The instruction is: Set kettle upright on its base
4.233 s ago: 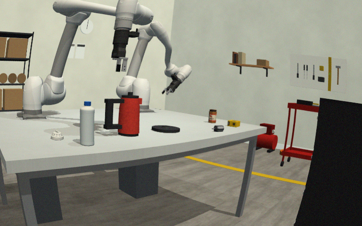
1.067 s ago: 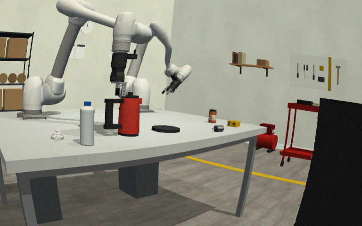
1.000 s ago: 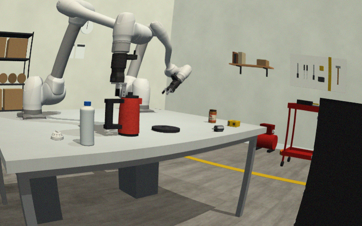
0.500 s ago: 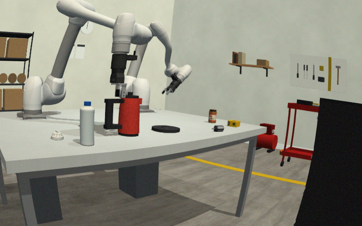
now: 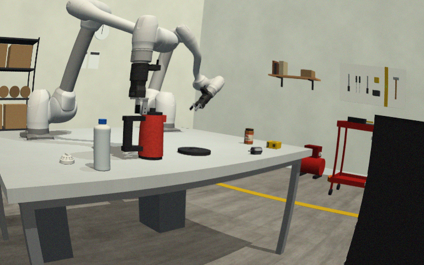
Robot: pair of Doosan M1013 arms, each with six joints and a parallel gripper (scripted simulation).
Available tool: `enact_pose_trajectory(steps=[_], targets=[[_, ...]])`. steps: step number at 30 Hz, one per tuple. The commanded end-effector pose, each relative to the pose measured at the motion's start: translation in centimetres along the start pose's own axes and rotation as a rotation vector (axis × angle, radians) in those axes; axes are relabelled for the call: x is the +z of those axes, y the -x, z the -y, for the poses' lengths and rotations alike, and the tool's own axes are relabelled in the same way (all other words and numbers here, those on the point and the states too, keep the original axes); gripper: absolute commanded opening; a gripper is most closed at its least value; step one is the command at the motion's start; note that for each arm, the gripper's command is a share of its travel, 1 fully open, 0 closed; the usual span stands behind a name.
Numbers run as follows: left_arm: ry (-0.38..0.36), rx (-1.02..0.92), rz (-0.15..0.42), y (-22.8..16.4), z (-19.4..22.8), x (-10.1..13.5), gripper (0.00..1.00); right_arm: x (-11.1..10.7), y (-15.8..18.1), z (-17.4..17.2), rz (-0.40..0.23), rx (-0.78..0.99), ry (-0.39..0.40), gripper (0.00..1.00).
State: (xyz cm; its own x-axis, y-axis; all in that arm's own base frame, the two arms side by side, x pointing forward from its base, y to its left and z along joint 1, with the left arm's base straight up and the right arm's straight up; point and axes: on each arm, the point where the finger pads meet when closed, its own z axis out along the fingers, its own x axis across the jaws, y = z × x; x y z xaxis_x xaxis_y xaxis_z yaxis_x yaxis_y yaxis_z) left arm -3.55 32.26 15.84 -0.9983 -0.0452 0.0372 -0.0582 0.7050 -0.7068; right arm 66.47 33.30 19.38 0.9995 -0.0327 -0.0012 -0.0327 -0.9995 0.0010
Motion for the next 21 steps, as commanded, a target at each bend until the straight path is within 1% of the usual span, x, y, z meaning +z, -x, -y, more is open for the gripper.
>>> enact_pose_trajectory(steps=[1, 14, 21], targets=[[0.001, 0.0, 0.0, -0.01, 0.01, -0.04, 1.0, -0.1, -0.03, 0.02, -0.001, 0.0, -0.001, 1.0], [0.001, 0.0, 0.0, -0.01, 0.01, -0.04, 1.0, -0.06, -0.03, 0.02, -0.001, 0.0, -0.001, 1.0], [0.001, 0.0, 0.0, -0.01, 0.01, -0.04, 1.0, 0.88, -0.03, 0.02, -0.001, 0.0, -0.001, 1.0]])
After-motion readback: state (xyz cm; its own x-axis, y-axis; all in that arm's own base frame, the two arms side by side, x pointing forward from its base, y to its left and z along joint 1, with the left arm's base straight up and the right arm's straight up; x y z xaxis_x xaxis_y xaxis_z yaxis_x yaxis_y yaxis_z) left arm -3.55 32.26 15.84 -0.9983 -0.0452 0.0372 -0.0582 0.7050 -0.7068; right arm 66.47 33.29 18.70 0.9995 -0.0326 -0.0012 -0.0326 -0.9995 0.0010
